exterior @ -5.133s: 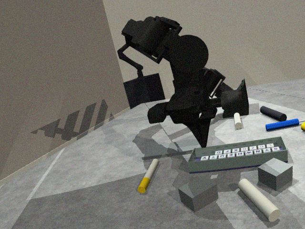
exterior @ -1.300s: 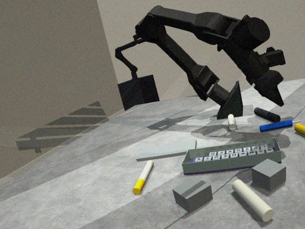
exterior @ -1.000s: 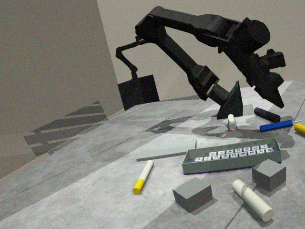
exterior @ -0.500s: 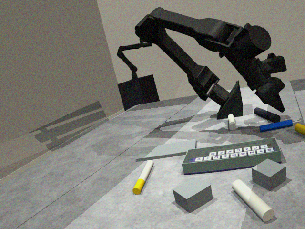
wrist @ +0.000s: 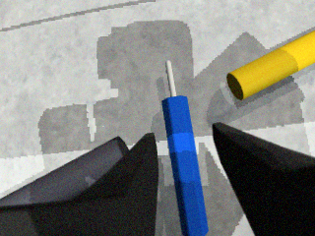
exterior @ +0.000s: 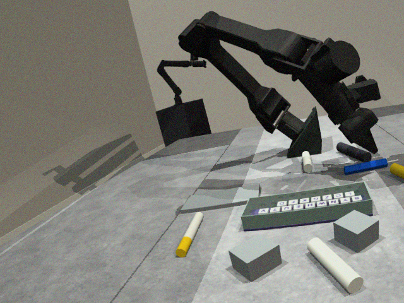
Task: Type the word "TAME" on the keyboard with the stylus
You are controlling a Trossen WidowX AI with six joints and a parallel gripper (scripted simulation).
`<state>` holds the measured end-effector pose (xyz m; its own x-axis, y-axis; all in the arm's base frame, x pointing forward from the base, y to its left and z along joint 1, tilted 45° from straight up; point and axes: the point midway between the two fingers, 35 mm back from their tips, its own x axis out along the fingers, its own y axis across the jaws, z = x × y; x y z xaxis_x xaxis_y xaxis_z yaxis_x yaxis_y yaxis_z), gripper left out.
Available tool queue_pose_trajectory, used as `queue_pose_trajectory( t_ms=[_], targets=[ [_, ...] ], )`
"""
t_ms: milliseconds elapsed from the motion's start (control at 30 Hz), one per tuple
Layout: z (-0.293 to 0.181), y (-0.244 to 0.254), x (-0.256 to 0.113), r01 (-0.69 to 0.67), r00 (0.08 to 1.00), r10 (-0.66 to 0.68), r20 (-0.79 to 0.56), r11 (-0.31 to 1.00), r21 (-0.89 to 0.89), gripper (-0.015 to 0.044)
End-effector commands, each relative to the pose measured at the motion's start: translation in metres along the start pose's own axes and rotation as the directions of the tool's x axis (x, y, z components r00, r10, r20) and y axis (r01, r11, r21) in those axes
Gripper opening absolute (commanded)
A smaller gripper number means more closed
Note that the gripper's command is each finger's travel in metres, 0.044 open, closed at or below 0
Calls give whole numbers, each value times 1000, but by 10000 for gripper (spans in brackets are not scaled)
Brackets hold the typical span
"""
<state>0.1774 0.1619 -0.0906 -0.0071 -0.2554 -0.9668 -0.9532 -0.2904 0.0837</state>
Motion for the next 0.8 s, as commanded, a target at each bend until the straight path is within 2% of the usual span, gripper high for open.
queue_pose_trajectory(
  t_ms=[0,767],
  targets=[
    [-3,1,3,-1,1000,1,-5,1000,-4,150],
    [-11,1,17,-1,1000,1,-6,1000,-4,150]
  ],
)
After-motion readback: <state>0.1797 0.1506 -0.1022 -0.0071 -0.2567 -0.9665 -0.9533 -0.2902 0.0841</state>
